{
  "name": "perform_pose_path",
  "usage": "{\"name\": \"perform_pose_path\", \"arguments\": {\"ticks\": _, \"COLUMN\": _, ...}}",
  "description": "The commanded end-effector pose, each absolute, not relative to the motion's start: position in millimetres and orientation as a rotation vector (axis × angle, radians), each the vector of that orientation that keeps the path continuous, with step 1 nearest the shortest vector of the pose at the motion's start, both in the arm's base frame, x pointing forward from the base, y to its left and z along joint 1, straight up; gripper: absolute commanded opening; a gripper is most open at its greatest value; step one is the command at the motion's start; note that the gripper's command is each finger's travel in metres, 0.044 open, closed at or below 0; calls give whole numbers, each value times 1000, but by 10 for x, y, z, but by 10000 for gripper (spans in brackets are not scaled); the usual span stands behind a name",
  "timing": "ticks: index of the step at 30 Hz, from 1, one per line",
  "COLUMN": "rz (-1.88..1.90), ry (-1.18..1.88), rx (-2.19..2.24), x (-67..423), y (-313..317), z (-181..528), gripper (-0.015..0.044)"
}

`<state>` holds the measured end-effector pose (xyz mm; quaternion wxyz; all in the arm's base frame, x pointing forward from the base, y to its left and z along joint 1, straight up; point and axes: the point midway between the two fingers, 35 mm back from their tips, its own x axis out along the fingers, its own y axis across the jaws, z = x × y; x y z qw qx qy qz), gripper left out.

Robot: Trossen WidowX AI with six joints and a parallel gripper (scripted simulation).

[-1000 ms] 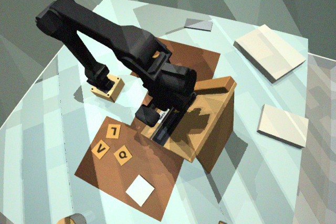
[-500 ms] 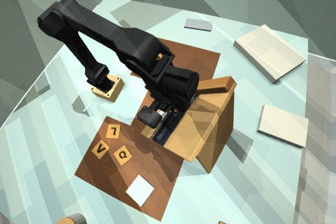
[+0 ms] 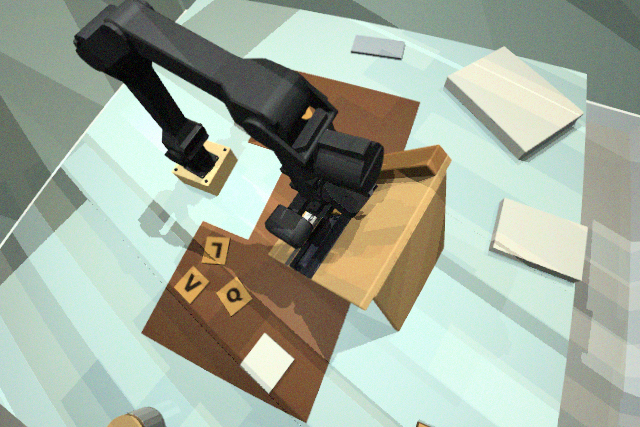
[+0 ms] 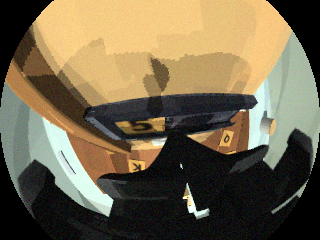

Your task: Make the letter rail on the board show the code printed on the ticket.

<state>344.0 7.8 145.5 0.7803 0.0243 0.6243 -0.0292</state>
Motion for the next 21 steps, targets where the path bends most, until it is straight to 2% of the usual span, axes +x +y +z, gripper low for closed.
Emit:
{"name": "perform_pose_path", "arguments": {"ticks": 1, "rz": -57, "ry": 1348, "rx": 51, "x": 3466, "y": 79, "z": 1440, "gripper": 0}}
{"name": "perform_pose_path", "arguments": {"ticks": 21, "rz": -57, "ry": 1348, "rx": 50, "x": 3548, "y": 71, "z": 1384, "gripper": 0}}
